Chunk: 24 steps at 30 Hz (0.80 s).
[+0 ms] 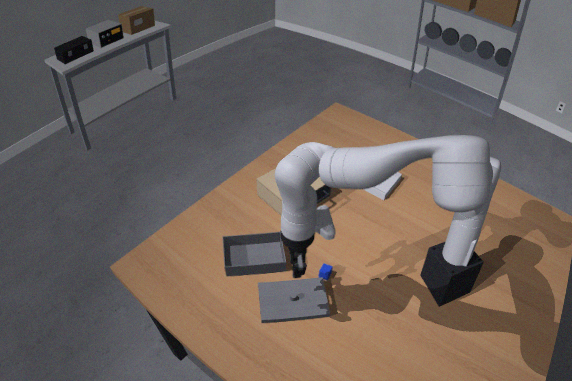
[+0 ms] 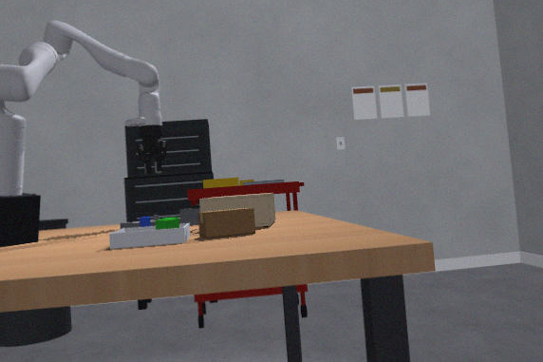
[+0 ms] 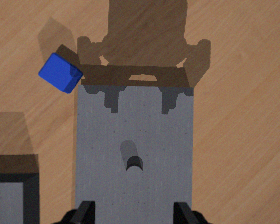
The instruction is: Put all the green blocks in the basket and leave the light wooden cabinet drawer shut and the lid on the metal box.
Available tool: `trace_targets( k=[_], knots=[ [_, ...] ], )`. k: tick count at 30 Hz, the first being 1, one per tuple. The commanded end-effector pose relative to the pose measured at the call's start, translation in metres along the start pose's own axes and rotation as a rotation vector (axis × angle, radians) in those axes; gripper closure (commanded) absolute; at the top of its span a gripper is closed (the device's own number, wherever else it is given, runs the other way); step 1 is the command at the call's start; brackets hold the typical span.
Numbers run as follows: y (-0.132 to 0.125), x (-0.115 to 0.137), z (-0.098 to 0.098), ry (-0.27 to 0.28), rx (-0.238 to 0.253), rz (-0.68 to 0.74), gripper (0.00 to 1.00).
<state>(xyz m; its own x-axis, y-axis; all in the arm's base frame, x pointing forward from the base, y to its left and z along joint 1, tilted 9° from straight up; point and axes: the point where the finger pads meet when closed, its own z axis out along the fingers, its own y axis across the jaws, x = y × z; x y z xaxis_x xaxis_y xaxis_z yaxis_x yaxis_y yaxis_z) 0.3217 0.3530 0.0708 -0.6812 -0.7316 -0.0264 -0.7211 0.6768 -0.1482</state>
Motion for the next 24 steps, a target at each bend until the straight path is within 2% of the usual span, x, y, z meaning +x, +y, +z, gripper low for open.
trace_targets(
  k=[1, 7, 8, 24],
  knots=[
    [0.0003, -0.0006, -0.0007, -0.002, 0.000, 0.001, 0.46],
    [0.0004, -0.0007, -0.0007, -0.002, 0.000, 0.002, 0.46],
    [0.0004, -0.0007, -0.0007, -0.002, 0.000, 0.002, 0.52],
    [0.0004, -0.0007, -0.0007, -0.002, 0.000, 0.002, 0.52]
  ],
)
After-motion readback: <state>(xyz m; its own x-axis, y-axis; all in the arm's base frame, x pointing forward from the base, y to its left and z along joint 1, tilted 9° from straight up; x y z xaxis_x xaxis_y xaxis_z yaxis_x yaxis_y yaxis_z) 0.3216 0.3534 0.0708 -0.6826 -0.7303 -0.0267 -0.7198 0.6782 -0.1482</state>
